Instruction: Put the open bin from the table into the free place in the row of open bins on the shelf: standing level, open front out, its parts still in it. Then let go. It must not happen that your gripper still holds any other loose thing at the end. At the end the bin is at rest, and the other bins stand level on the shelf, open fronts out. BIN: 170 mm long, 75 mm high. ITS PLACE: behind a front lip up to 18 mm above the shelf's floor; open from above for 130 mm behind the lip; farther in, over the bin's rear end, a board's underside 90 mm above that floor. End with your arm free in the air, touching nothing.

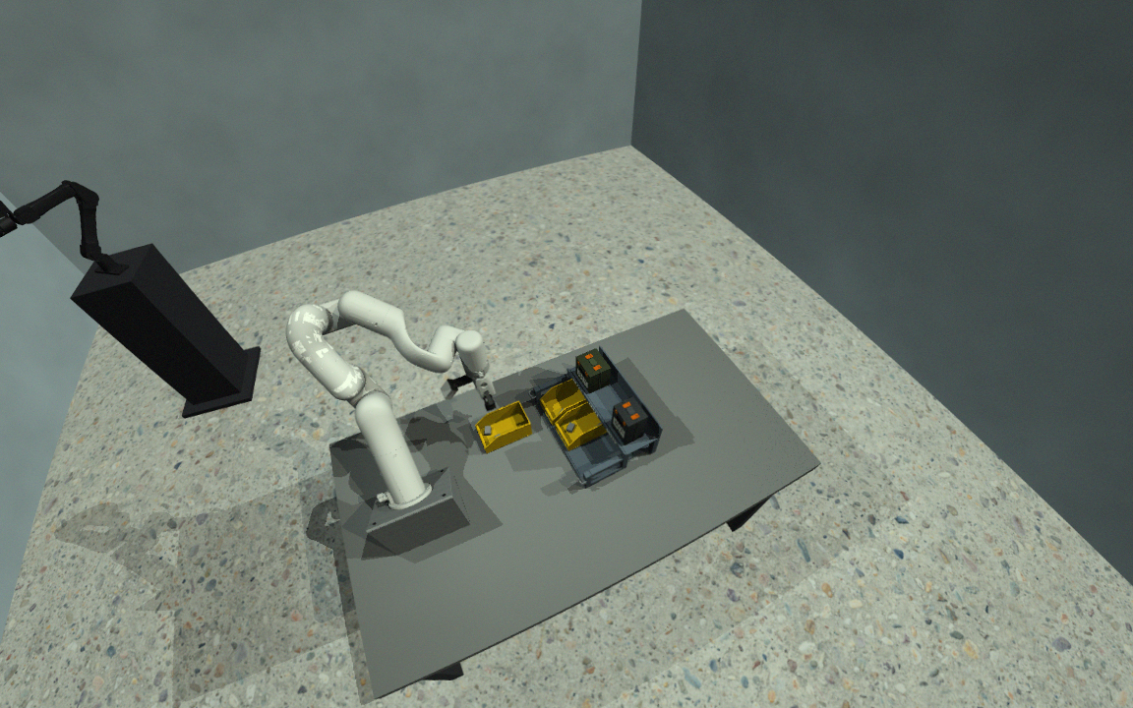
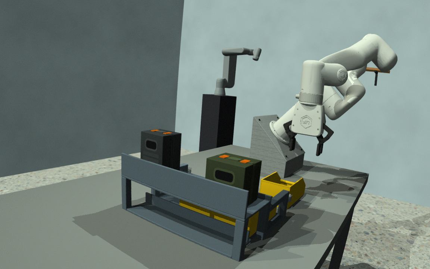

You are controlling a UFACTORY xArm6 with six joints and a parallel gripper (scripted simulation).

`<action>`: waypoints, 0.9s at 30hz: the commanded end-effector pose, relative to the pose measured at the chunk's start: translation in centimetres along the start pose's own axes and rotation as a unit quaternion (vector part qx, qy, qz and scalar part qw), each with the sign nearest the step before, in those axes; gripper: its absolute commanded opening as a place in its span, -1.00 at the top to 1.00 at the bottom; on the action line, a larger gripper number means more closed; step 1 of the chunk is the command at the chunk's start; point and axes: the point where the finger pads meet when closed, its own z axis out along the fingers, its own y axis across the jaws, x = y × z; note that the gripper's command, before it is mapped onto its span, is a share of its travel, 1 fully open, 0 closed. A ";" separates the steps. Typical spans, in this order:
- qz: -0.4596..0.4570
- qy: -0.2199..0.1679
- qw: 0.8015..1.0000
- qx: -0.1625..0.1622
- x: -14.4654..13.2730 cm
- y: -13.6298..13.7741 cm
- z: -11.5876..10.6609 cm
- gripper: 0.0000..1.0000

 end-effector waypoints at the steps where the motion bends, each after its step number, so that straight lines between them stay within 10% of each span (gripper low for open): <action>1: -0.001 -0.001 1.000 0.000 -0.1 0.0 -0.1 -1.00; 2: -0.001 -0.001 1.000 0.000 -0.1 0.0 -0.1 -1.00; 3: -0.001 -0.001 1.000 0.000 -0.1 0.0 -0.1 0.44; 27: -0.001 -0.001 1.000 0.000 -0.1 0.0 -0.1 0.44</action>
